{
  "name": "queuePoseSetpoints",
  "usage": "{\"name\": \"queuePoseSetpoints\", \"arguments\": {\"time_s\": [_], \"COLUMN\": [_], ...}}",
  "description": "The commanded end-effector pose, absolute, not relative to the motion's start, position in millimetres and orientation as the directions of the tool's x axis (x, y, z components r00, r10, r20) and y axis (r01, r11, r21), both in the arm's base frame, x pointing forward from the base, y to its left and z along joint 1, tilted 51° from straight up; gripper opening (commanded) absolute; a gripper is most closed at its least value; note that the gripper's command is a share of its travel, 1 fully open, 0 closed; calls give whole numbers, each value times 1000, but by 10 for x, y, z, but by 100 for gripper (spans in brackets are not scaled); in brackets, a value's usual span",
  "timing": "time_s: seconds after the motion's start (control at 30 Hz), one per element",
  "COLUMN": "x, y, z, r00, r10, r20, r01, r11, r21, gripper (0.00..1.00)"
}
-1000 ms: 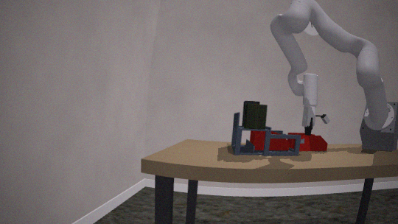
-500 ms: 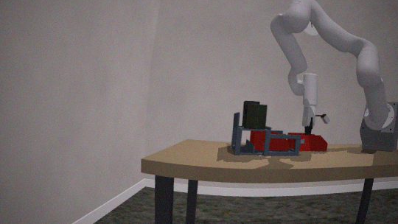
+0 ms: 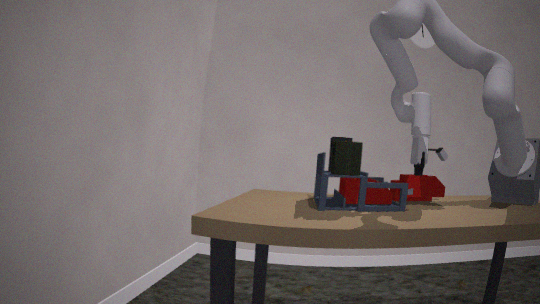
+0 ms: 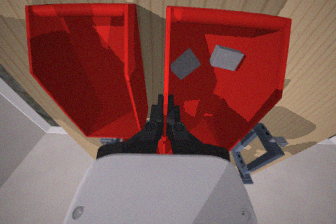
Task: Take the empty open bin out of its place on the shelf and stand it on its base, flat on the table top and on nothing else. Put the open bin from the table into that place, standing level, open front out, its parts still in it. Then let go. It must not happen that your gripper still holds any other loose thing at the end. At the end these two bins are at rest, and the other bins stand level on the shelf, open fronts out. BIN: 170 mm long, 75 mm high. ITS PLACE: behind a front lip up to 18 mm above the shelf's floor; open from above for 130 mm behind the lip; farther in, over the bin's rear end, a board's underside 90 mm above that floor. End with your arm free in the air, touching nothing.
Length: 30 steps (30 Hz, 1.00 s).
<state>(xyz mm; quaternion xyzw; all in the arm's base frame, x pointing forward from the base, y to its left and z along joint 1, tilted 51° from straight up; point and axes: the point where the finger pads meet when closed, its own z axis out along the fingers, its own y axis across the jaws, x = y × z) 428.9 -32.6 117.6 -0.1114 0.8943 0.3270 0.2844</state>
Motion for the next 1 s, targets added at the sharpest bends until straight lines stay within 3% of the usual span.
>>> {"name": "queuePoseSetpoints", "arguments": {"time_s": [0.0,0.5,0.97], "x": [4278,4248,3841], "y": [-348,-295,436], "z": [1197,1229,1660], "r00": [-813,-813,-813], "r10": [-13,-13,-13], "r20": [-582,-582,-582], "r01": [-385,-385,-386], "r11": [761,761,761], "r21": [521,521,521], "gripper": [0,0,0]}}
